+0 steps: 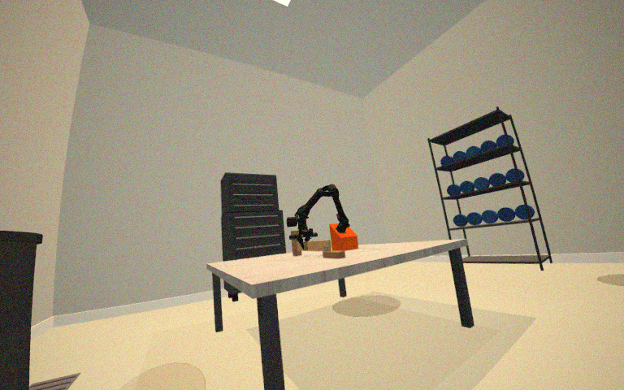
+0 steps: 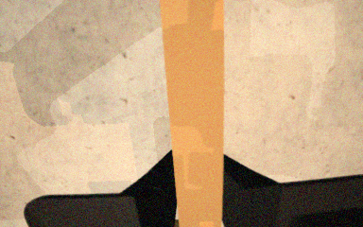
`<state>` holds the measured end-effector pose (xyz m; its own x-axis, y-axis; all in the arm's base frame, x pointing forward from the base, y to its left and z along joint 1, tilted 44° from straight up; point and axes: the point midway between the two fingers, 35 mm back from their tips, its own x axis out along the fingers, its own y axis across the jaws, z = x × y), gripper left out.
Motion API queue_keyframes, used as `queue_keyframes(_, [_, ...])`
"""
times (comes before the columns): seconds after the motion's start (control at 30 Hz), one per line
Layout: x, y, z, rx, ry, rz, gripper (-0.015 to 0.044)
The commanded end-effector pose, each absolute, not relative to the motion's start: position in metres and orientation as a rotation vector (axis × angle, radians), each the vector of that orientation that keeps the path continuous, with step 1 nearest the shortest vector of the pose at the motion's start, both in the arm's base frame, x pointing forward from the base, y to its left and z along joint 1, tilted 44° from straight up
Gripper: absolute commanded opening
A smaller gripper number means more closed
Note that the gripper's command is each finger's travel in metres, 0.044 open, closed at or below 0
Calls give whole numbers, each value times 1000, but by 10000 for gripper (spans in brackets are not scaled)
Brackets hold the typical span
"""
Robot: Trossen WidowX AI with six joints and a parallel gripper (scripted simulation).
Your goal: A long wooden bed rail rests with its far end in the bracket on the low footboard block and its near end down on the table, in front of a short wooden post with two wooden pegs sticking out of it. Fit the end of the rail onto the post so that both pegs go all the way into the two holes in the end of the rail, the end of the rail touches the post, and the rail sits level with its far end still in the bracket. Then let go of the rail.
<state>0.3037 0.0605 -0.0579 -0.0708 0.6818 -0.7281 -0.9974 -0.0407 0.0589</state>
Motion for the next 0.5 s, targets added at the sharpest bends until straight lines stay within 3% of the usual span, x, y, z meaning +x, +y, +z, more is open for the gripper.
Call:
queue_keyframes(0.0, [304, 58, -59, -615, 675, 1532, 0])
queue_keyframes(0.47, [304, 55, -61, -615, 675, 1532, 0])
